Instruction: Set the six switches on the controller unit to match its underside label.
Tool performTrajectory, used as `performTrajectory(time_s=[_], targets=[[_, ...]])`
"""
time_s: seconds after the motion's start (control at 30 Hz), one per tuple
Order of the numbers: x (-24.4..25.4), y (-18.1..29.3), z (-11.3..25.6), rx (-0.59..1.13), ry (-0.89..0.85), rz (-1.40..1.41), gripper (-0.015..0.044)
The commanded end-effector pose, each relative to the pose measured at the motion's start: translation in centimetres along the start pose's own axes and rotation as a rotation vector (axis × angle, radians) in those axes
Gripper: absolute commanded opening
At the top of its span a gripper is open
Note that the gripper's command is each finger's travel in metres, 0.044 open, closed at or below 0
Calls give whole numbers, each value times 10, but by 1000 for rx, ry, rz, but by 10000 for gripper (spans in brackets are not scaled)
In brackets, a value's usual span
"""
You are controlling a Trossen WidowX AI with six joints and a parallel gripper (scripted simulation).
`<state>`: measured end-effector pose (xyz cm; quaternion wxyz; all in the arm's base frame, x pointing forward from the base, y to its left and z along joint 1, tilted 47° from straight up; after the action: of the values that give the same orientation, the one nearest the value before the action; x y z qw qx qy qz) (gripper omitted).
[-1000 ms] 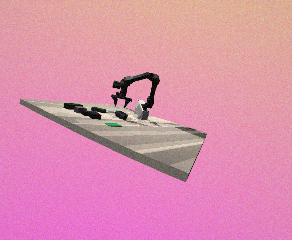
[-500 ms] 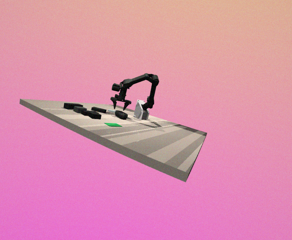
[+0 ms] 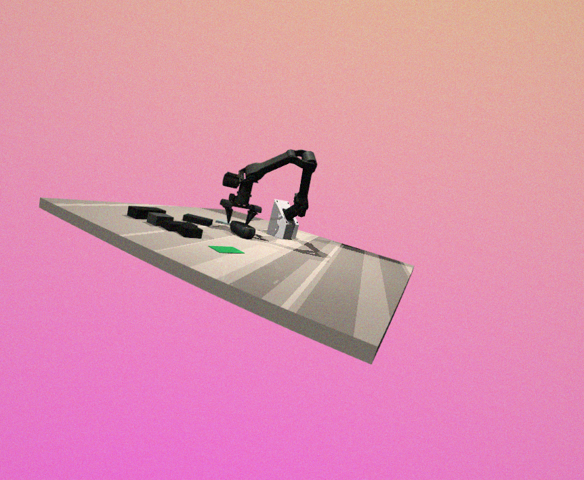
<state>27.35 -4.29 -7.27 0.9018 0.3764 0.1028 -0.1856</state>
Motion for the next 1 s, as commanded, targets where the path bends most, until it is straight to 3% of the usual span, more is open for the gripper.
performTrajectory(time_s=[0.0,0.5,0.83,0.97], targets=[[-2,0,-3,6,2,-8,361],[-2,0,-3,6,2,-8,261],[3,-3,-3,6,2,-8,0],[7,-5,-3,6,2,-8,0]])
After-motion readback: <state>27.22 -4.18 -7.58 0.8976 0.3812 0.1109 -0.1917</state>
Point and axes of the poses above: the point midway between the two fingers, 35 mm back from their tips, its own z axis back along the fingers, its own x axis across the jaws, y = z × x, the point moved 4 cm from there along z, back along the fingers, and after that the axes turned 1 degree about -z, right-handed, at the moved point
